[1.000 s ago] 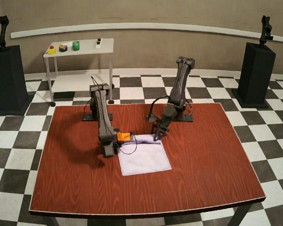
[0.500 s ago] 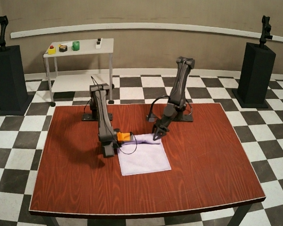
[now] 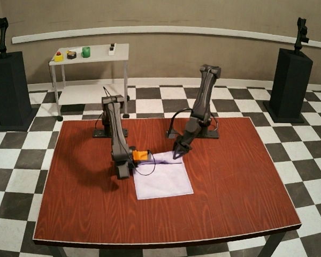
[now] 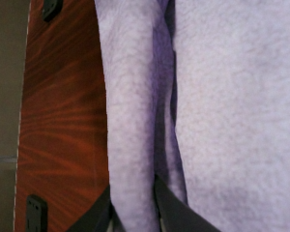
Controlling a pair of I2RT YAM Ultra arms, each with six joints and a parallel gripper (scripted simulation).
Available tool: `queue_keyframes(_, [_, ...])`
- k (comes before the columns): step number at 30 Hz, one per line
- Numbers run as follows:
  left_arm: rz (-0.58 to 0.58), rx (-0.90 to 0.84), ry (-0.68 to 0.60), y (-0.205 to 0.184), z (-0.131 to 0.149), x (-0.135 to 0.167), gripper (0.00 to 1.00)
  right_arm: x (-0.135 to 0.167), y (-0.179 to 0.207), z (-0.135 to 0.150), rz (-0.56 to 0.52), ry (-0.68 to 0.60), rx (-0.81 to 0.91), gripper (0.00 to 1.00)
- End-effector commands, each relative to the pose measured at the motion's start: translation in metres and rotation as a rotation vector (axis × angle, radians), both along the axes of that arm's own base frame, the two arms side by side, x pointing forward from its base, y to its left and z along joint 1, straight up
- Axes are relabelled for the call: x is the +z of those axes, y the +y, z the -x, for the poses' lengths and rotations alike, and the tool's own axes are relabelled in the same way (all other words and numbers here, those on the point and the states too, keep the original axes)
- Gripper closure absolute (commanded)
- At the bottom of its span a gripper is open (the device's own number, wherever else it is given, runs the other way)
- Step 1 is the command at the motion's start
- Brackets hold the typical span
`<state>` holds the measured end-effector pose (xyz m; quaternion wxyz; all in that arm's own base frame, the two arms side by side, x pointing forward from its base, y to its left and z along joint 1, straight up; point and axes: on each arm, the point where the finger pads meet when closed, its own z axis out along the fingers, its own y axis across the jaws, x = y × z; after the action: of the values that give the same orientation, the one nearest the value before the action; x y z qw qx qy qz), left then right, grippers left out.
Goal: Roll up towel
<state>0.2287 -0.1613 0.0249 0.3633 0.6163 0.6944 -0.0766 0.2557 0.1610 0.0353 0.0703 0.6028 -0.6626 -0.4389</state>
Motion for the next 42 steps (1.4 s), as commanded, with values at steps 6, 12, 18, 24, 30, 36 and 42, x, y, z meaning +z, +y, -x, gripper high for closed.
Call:
queue_keyframes(6, [0.006, -0.005, -0.002, -0.004, -0.001, 0.0, 0.72, -0.005, 0.002, -0.004, 0.004, -0.015, 0.014, 0.78])
queue_keyframes(12, [0.006, -0.005, -0.002, -0.004, -0.001, 0.0, 0.73, -0.004, 0.002, -0.004, 0.004, -0.015, 0.014, 0.65])
queue_keyframes(18, [0.006, -0.005, -0.002, -0.004, -0.001, 0.0, 0.73, 0.0, 0.002, -0.004, 0.004, -0.015, 0.014, 0.48])
queue_keyframes(24, [0.006, -0.005, -0.002, -0.004, -0.001, 0.0, 0.73, 0.006, 0.002, -0.004, 0.004, -0.015, 0.014, 0.23])
queue_keyframes(30, [0.01, -0.005, 0.015, -0.004, -0.001, 0.001, 0.73, 0.012, -0.002, -0.009, 0.004, -0.015, 0.014, 0.15])
queue_keyframes(36, [0.021, -0.005, 0.064, -0.004, -0.001, 0.001, 0.73, 0.025, -0.012, -0.022, 0.004, -0.015, 0.014, 0.15])
queue_keyframes(42, [0.046, -0.004, 0.183, -0.004, -0.001, 0.002, 0.73, 0.044, -0.027, -0.042, 0.004, -0.015, 0.014, 0.15])
